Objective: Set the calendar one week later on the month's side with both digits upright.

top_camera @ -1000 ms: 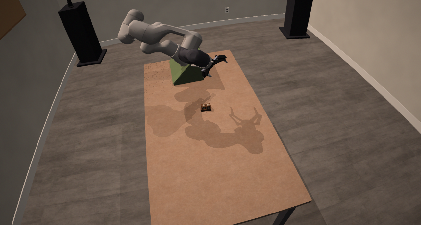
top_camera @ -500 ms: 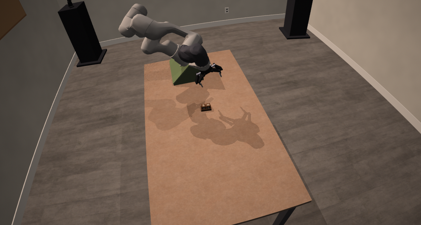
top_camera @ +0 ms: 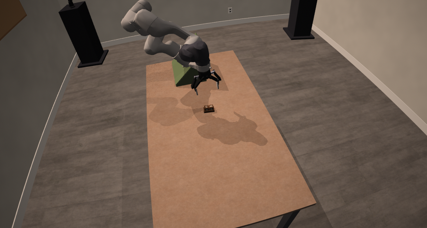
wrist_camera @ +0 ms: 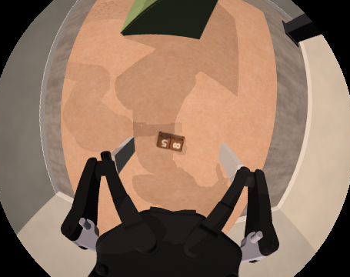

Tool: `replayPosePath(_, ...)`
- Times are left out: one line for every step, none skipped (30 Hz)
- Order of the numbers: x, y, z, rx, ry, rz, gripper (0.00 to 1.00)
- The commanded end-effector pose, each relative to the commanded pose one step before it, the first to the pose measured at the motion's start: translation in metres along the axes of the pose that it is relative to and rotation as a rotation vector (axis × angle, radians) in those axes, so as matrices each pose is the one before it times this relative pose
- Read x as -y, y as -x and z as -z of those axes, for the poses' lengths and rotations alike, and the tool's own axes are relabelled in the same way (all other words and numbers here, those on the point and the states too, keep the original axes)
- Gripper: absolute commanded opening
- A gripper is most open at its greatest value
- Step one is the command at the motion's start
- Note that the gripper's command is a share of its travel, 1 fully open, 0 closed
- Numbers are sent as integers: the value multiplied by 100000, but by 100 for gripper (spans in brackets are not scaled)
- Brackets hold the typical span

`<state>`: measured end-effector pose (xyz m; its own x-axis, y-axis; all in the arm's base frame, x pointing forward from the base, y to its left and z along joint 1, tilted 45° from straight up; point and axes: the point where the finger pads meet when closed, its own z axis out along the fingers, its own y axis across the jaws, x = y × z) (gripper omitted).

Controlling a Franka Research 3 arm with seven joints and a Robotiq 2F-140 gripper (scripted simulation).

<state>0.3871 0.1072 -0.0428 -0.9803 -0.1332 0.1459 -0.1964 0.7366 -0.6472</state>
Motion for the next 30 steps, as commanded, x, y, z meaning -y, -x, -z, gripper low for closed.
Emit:
replayPosePath(1289, 1622, 88, 9460, -4456, -13934, 100)
replayPosePath(32, 33, -2, 162, -85, -70, 100)
replayPosePath(0, 0, 0, 0, 0, 0, 100)
replayPosePath(0, 0, 0, 0, 0, 0, 100)
replayPosePath(387, 395, -17, 1960, -998, -842, 100)
replayPosePath(267, 280, -11, 1385, -675, -590, 100)
replayPosePath(168, 179, -7, 883, -418, -375, 100)
replayPosePath(89, 97, -3, 476, -221, -201, 100)
replayPosePath(34, 37, -1, 183, -84, -77, 100)
replayPosePath(5, 6, 0, 27, -12, -11, 100)
replayPosePath(0, 0, 0, 0, 0, 0, 100)
replayPosePath(0, 0, 0, 0, 0, 0, 100)
replayPosePath(0, 0, 0, 0, 0, 0, 100)
replayPosePath(0, 0, 0, 0, 0, 0, 100)
replayPosePath(0, 0, 0, 0, 0, 0, 100)
replayPosePath(0, 0, 0, 0, 0, 0, 100)
replayPosePath(0, 0, 0, 0, 0, 0, 100)
replayPosePath(0, 0, 0, 0, 0, 0, 100)
replayPosePath(0, 0, 0, 0, 0, 0, 100)
replayPosePath(0, 0, 0, 0, 0, 0, 100)
replayPosePath(0, 0, 0, 0, 0, 0, 100)
replayPosePath(0, 0, 0, 0, 0, 0, 100)
replayPosePath(0, 0, 0, 0, 0, 0, 100)
replayPosePath(0, 0, 0, 0, 0, 0, 100)
replayPosePath(0, 0, 0, 0, 0, 0, 100)
replayPosePath(0, 0, 0, 0, 0, 0, 100)
replayPosePath(0, 0, 0, 0, 0, 0, 100)
replayPosePath(0, 0, 0, 0, 0, 0, 100)
replayPosePath(0, 0, 0, 0, 0, 0, 100)
replayPosePath(0, 0, 0, 0, 0, 0, 100)
